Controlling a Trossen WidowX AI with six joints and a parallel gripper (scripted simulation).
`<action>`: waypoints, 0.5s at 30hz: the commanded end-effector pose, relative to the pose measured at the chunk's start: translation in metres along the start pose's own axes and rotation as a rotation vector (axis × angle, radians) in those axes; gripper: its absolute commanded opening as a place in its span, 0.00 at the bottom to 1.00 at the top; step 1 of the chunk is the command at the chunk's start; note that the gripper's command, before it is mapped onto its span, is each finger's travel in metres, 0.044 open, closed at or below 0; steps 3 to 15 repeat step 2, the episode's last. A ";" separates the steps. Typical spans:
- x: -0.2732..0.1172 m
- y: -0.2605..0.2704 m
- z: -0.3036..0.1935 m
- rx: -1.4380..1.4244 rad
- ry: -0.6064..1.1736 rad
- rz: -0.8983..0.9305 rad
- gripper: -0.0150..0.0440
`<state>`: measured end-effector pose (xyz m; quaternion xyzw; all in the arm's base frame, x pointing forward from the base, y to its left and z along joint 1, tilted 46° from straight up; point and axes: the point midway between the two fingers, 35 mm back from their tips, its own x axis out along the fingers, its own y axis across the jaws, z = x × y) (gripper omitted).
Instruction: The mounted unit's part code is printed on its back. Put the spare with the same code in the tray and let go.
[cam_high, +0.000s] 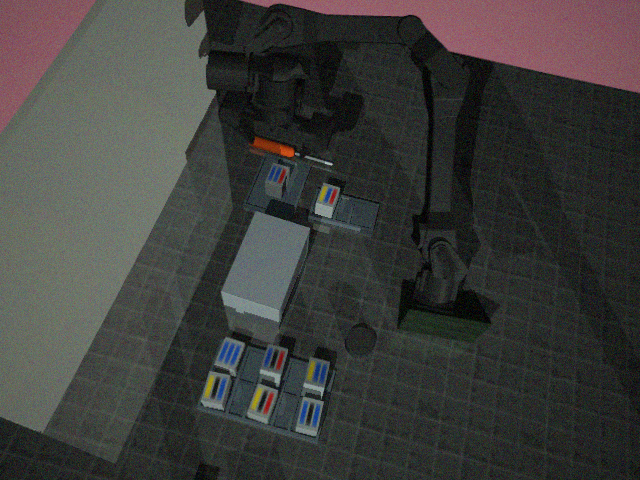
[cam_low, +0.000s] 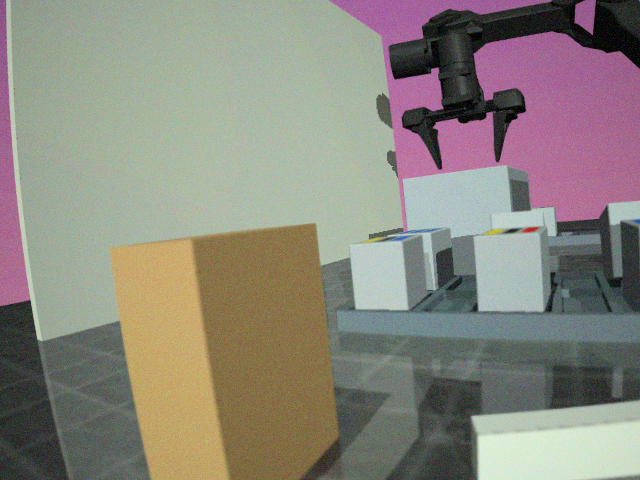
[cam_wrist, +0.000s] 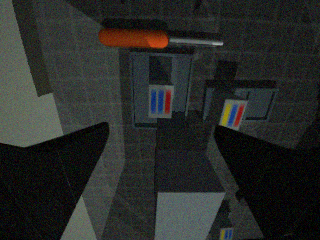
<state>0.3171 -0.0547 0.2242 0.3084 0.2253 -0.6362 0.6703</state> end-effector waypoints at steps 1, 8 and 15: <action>0.000 0.000 0.000 -0.002 0.000 0.001 1.00; 0.000 0.000 0.000 -0.002 0.000 0.001 1.00; 0.000 0.000 0.000 -0.002 0.000 0.001 1.00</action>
